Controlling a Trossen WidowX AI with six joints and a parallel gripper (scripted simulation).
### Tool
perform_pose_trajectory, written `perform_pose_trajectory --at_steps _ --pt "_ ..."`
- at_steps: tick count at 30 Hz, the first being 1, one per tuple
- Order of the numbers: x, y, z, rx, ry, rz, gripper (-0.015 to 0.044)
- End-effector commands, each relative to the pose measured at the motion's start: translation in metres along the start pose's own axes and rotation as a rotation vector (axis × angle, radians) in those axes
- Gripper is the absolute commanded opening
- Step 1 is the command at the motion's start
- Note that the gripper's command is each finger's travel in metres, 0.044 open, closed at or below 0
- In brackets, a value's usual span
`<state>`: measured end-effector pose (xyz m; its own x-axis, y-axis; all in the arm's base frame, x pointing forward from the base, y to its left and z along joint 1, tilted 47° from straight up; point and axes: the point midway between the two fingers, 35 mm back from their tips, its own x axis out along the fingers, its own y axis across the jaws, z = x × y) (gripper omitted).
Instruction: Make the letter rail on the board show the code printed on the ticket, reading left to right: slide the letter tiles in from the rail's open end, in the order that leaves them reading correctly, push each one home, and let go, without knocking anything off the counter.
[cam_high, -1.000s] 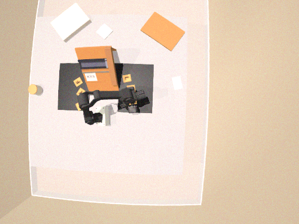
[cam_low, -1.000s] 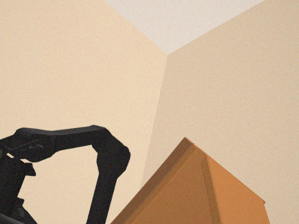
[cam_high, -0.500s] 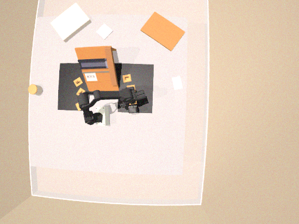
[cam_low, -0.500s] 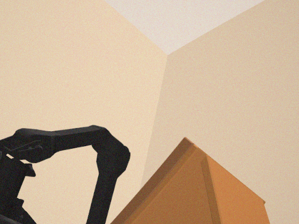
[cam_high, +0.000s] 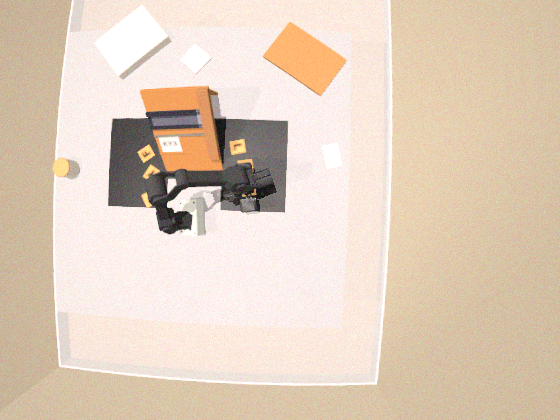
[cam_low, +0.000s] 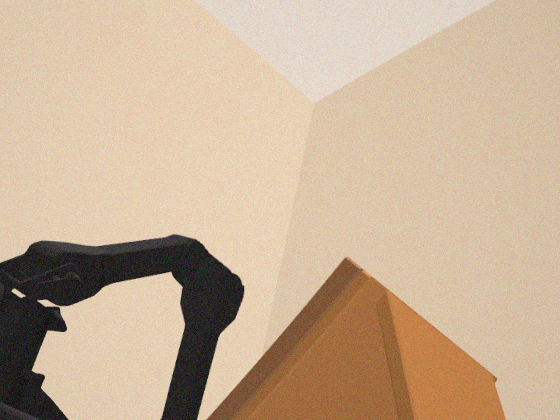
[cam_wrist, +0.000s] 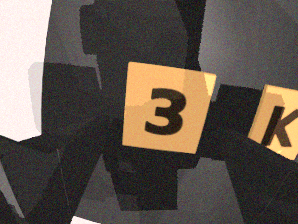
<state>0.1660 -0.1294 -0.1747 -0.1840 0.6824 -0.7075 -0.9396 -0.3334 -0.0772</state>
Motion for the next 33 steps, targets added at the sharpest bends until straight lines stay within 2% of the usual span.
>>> perform_pose_trajectory --at_steps 1,13,33 --pt "0.004 0.000 0.002 0.004 -0.008 -0.002 0.0340" --pt "0.021 0.001 0.002 0.004 -0.008 -0.002 0.0340" --pt "0.021 0.001 0.002 0.004 -0.008 -0.002 0.0340"
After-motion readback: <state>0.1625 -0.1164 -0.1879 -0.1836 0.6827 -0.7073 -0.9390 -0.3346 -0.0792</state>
